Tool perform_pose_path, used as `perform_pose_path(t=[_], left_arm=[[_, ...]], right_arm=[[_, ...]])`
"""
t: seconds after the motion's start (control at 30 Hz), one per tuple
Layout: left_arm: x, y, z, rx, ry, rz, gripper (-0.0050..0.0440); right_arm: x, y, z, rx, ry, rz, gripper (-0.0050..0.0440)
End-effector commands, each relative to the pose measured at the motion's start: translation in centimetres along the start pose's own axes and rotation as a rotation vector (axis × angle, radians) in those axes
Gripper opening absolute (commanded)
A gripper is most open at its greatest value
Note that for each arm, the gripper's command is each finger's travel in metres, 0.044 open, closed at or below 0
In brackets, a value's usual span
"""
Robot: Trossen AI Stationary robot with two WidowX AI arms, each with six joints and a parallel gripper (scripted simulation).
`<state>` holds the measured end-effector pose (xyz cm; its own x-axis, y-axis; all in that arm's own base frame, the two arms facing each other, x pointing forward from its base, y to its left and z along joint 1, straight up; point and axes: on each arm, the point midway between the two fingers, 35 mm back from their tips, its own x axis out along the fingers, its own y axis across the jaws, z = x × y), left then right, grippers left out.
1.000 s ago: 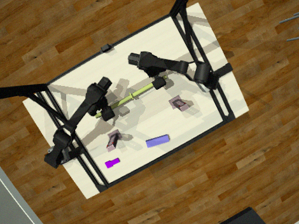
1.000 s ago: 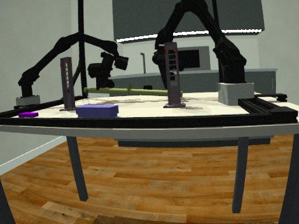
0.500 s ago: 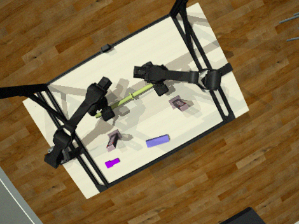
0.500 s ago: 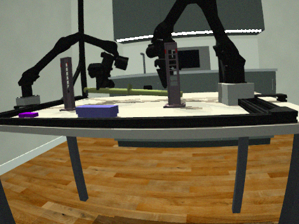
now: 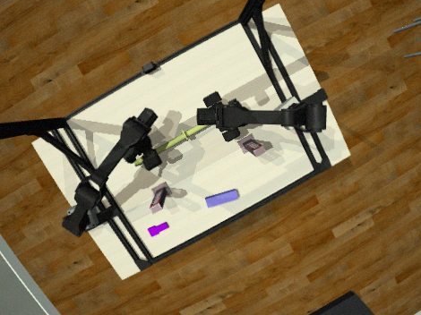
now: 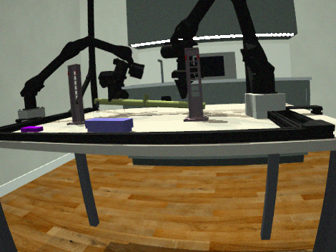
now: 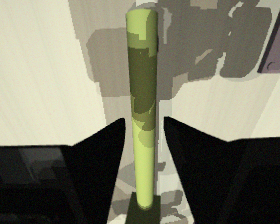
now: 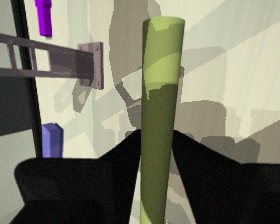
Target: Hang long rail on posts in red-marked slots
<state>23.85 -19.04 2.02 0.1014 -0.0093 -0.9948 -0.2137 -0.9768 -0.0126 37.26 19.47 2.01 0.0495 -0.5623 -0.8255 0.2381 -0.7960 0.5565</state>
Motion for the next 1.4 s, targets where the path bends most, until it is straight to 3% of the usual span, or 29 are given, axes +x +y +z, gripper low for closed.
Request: perform_pose_path(t=[0.0,0.73,0.83,0.97,1.07,1.37], left_arm=[[0.0,0.0,0.1,0.005,0.004,0.016,0.016],[3.0,-0.2,0.4,0.005,0.004,0.016,0.016],[3.1,-0.1,0.2,0.005,0.004,0.016,0.0088],[3.1,-0.1,0.2,0.005,0.004,0.016,0.0075],[3.1,-0.1,0.2,0.005,0.004,0.016,0.0003],[3.1,-0.1,0.2,0.005,0.004,0.016,0.0]], right_arm=[[0.0,0.0,0.0,0.001,0.001,0.003,0.0],[0.0,0.0,0.0,0.001,0.001,0.003,0.0],[0.0,0.0,0.0,0.001,0.001,0.003,0.0],[0.0,0.0,0.0,0.001,0.001,0.003,0.0],[0.0,0.0,0.0,0.001,0.001,0.003,0.0],[0.0,0.0,0.0,0.001,0.001,0.003,0.0]])
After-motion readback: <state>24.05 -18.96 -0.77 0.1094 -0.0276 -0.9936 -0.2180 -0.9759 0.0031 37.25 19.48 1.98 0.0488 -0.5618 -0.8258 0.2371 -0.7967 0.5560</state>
